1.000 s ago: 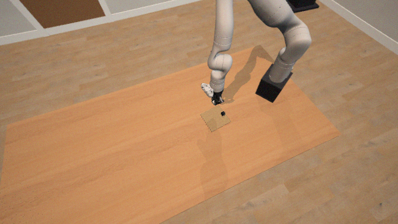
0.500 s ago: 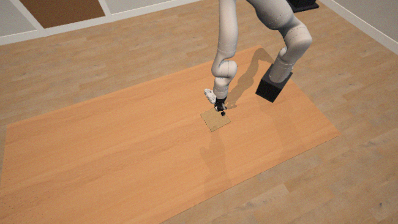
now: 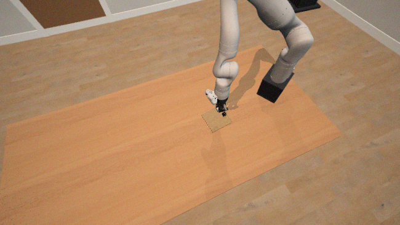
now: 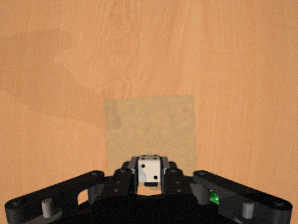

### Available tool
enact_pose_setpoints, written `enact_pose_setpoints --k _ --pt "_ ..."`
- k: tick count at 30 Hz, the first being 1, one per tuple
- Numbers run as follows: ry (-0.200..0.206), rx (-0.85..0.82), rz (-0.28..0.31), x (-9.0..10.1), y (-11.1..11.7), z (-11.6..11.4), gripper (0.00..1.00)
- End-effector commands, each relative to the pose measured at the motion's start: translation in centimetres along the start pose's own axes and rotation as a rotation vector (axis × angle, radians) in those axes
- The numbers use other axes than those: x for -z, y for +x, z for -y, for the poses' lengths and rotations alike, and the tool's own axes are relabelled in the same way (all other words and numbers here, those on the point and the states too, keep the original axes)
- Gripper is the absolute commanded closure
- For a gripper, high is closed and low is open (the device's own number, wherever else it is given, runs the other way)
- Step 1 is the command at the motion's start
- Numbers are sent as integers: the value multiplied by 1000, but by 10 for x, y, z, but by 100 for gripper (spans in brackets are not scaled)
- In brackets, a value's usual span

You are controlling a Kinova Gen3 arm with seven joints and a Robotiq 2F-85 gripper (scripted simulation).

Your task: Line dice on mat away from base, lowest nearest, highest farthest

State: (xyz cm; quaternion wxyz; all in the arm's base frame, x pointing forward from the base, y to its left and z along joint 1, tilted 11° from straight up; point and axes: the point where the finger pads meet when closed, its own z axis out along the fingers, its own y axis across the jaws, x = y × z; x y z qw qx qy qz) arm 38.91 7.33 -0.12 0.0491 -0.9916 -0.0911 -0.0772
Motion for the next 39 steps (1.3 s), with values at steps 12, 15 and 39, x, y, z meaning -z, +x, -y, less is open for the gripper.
enact_pose_setpoints --k 12,15,39 --pt "1 -6 -1 -5 0 1 85" --pt "0 -7 1 -10 -1 0 85" --pt "1 -6 -1 -40 1 0 85"
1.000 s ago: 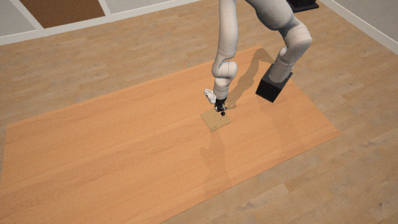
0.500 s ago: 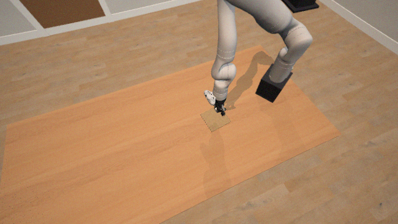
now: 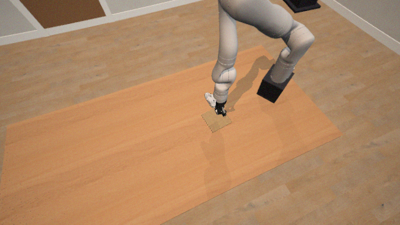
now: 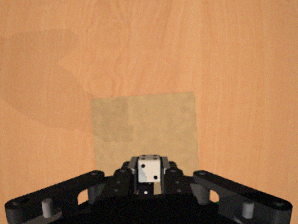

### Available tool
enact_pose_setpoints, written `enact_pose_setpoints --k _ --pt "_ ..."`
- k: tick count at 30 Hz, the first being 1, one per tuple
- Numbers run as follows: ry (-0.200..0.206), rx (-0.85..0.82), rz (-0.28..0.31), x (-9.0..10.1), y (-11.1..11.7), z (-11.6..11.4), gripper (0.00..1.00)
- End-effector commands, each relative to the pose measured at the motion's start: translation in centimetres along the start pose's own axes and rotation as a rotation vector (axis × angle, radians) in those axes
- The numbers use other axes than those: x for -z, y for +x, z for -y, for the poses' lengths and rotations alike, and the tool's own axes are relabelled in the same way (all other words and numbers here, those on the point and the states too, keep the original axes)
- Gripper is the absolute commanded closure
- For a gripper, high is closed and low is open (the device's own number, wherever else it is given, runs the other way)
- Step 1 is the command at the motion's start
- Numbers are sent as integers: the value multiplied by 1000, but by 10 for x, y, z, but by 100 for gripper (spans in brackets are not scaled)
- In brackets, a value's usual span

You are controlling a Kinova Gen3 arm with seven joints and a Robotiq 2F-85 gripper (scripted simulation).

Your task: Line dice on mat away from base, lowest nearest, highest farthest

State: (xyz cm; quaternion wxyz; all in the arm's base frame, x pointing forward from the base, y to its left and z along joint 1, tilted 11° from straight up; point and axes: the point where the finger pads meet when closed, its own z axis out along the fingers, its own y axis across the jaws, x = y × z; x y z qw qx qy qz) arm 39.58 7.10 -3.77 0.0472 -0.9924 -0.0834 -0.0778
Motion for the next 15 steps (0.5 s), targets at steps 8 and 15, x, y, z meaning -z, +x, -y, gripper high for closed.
enact_pose_setpoints --k 8,15 --pt "6 10 -1 -10 2 7 85" --pt "6 10 -4 -23 3 7 85"
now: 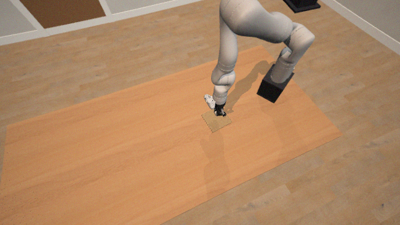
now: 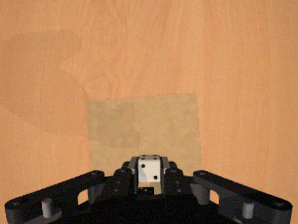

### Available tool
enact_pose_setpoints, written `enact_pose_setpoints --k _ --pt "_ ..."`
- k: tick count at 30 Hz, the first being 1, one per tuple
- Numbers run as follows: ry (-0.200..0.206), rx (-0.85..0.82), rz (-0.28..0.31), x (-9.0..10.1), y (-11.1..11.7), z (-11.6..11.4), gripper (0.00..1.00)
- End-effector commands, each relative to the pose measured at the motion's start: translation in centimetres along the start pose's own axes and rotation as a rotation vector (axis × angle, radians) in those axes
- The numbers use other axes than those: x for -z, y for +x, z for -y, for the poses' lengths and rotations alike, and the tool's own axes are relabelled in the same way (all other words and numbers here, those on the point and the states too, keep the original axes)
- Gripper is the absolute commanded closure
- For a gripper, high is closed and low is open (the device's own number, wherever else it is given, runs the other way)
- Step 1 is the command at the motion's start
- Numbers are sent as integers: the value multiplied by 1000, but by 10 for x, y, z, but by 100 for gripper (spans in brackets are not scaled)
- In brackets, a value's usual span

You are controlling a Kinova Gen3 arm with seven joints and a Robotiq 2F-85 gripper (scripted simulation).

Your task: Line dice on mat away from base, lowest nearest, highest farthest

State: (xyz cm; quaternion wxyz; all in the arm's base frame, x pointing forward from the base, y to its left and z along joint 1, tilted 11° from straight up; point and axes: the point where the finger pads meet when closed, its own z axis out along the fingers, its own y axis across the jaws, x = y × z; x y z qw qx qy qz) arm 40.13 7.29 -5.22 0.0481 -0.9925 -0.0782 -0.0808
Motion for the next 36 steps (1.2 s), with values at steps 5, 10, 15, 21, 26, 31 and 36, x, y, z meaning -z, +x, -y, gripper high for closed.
enact_pose_setpoints --k 5,10,15,21,26,31,36 --pt "5 20 3 -17 0 7 85" --pt "5 21 3 -26 0 8 85" --pt "5 21 3 -36 0 8 85" --pt "5 21 4 -43 -1 8 85" --pt "5 20 4 -44 -1 7 85" --pt "5 20 5 -44 -1 7 85" --pt "5 20 5 -44 -1 7 85"
